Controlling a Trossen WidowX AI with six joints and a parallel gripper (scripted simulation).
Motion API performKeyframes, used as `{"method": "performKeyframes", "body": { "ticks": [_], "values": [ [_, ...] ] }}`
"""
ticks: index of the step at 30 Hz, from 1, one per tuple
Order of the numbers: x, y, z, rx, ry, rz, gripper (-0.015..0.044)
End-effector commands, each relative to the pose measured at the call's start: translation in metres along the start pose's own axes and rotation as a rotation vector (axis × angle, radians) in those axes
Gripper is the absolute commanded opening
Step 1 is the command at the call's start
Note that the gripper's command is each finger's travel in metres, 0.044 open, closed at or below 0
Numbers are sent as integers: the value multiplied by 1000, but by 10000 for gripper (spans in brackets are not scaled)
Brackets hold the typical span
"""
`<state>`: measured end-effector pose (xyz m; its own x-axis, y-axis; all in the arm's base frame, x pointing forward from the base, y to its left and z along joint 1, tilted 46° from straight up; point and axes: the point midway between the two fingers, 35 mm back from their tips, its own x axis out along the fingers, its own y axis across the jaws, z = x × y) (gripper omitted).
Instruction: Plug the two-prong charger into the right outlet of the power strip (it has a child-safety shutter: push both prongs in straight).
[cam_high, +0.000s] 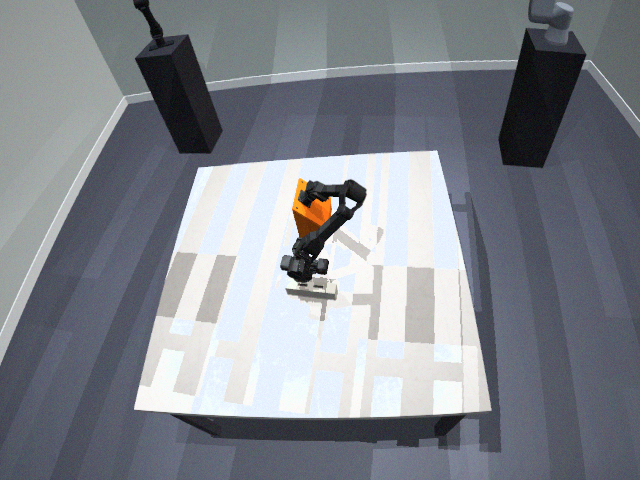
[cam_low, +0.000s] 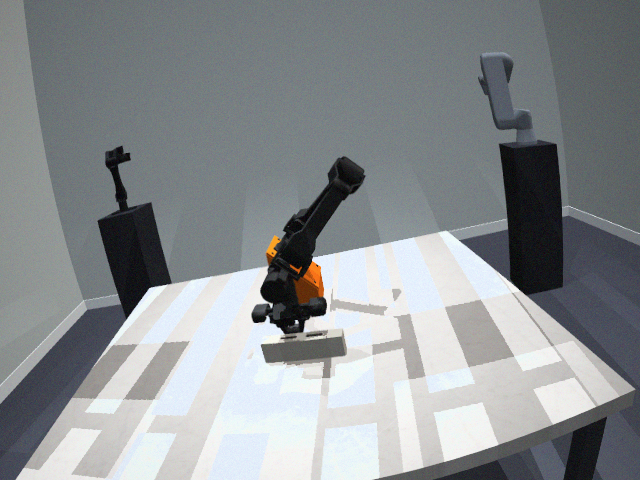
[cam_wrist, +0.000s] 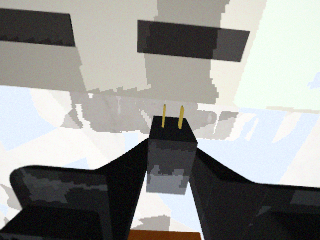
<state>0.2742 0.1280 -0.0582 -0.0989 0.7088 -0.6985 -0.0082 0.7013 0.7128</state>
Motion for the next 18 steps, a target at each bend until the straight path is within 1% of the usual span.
{"method": "performKeyframes", "body": {
  "ticks": [1,18],
  "values": [
    [1,0,0,7,3,3,0],
    [1,0,6,6,3,3,0]
  ]
}}
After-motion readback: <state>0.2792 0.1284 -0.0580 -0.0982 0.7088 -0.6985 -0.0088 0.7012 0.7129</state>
